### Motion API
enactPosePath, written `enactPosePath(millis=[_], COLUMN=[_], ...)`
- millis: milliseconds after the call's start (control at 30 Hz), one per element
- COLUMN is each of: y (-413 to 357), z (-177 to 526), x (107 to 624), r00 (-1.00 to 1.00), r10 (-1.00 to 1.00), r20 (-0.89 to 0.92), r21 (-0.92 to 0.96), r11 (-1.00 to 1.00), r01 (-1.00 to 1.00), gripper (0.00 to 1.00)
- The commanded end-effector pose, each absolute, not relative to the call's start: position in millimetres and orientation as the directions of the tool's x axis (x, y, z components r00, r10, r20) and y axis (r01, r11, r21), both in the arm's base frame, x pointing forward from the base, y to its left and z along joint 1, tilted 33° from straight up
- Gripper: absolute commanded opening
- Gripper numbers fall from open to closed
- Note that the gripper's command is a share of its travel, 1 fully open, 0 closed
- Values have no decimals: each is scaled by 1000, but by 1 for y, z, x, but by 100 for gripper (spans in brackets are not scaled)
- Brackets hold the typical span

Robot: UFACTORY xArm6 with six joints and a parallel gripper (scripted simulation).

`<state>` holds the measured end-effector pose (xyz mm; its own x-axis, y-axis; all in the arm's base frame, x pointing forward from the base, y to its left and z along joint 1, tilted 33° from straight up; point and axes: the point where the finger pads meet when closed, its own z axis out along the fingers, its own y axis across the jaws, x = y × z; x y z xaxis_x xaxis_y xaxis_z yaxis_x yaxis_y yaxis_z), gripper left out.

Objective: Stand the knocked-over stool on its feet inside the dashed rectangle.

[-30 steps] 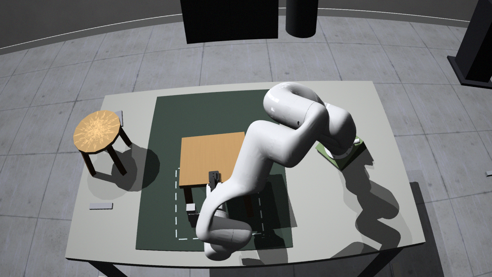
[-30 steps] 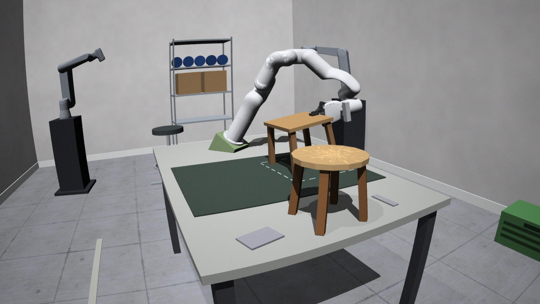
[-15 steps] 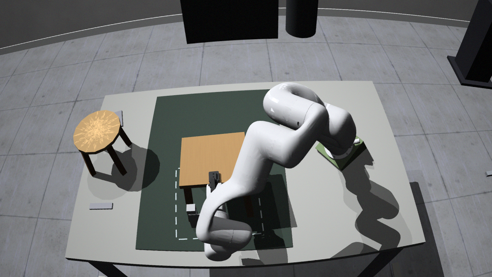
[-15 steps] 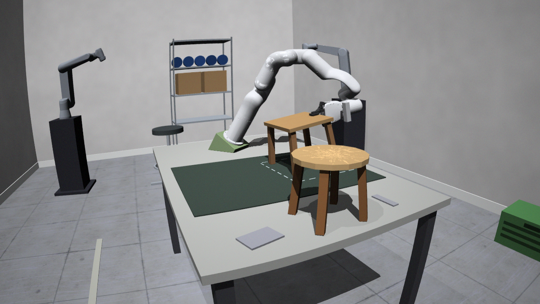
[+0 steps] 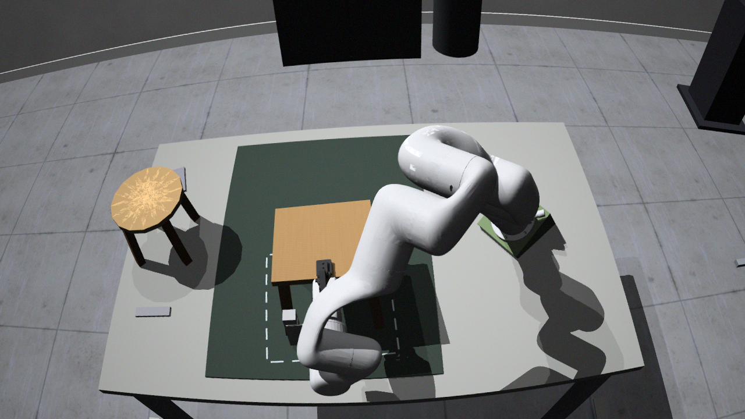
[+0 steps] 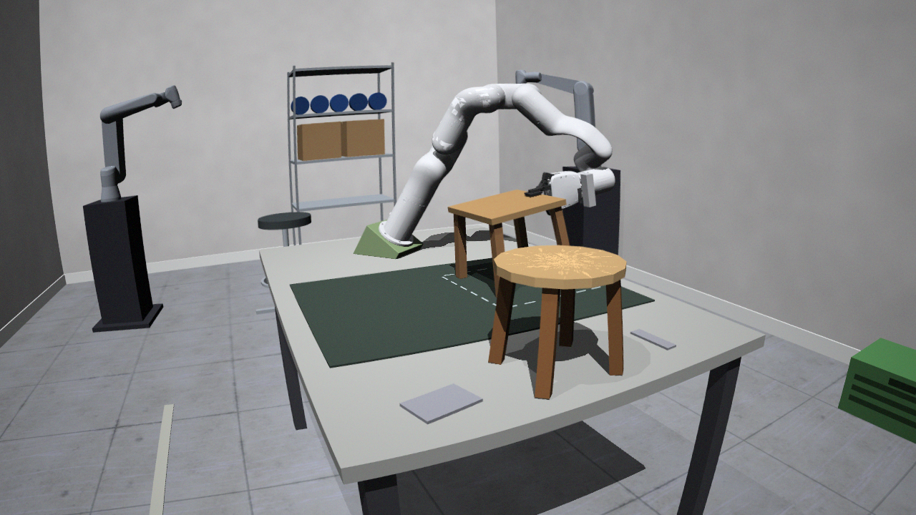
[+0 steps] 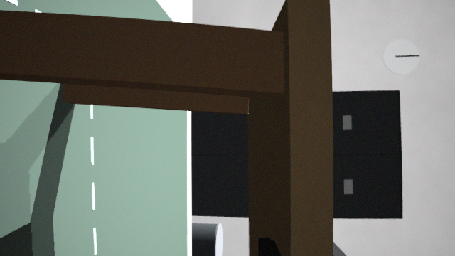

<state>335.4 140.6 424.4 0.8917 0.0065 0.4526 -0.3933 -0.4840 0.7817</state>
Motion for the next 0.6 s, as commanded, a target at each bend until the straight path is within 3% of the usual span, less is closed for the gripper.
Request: enactPosePath(millis=[0,567], y=[141,149], z=[426,423], x=[335,337], r00=[890,890], r10=[5,5], r20=[455,455], r21=[780,793], r11=[-485,-457], r01=[-396,-403], gripper=[21,21])
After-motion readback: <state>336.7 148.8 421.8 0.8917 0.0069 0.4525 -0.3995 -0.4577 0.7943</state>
